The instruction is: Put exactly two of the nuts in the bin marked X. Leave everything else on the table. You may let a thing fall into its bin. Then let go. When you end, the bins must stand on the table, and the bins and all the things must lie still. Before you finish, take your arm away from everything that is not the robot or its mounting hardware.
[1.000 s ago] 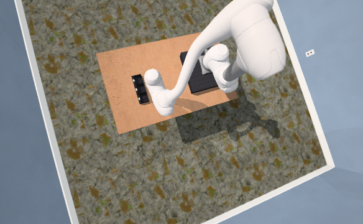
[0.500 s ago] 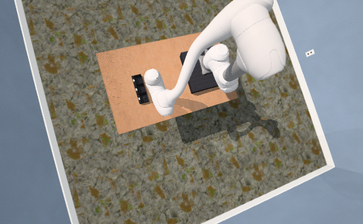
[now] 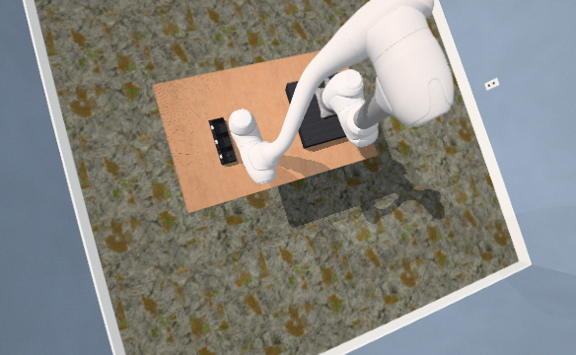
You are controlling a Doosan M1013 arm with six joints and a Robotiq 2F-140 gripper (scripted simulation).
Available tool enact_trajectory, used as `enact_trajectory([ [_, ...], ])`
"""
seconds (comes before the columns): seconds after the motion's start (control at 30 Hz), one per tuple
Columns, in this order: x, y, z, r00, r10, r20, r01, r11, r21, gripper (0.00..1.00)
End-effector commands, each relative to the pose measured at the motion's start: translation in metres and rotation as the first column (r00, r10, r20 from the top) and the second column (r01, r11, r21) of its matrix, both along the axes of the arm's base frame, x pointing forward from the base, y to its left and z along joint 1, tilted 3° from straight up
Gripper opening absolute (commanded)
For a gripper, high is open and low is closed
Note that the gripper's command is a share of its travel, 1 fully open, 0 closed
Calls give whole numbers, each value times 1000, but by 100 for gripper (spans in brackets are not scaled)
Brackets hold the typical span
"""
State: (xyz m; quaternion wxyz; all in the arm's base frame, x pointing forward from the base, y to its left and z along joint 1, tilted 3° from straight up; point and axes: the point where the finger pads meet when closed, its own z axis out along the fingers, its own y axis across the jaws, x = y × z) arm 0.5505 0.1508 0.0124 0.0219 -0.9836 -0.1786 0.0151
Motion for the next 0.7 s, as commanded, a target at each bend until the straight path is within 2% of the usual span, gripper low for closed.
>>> enact_trajectory([
  [0.0,5,-1,4,1000,-3,7,3,1000,-1,7],
  [0.67,5,-2,7,1000,-3,7,3,1000,-1,7],
])
